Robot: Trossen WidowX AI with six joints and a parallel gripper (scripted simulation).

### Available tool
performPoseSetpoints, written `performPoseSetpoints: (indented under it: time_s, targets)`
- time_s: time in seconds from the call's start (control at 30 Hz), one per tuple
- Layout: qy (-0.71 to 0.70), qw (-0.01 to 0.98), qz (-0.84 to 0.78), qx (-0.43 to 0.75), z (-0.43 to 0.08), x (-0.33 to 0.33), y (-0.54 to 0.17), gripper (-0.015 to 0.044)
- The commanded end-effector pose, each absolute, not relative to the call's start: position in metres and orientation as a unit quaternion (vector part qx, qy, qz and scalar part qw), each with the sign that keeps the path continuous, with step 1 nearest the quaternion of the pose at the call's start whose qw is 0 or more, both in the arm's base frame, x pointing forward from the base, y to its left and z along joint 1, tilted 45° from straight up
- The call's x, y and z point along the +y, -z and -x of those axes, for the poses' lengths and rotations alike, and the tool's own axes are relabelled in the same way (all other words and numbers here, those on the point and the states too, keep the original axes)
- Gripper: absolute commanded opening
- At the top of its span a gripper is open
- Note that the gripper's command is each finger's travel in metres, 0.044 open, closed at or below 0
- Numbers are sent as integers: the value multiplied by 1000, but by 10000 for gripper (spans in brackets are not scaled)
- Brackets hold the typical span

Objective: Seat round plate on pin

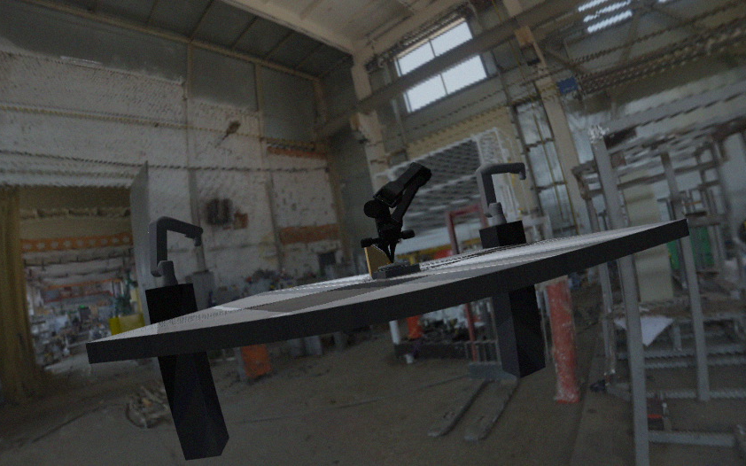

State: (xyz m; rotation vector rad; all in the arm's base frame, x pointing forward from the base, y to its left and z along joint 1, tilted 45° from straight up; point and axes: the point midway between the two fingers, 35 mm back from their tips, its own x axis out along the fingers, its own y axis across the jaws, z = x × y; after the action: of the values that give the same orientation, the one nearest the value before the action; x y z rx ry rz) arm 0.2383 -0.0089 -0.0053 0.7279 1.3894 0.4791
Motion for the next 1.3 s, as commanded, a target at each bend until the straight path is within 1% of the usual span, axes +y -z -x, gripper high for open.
performPoseSetpoints:
  time_s: [0.0,1.27]
  targets:
    - [-211,681,-323,623,-237,-13,11,0]
    - [-210,681,-322,623,-256,-48,37,0]
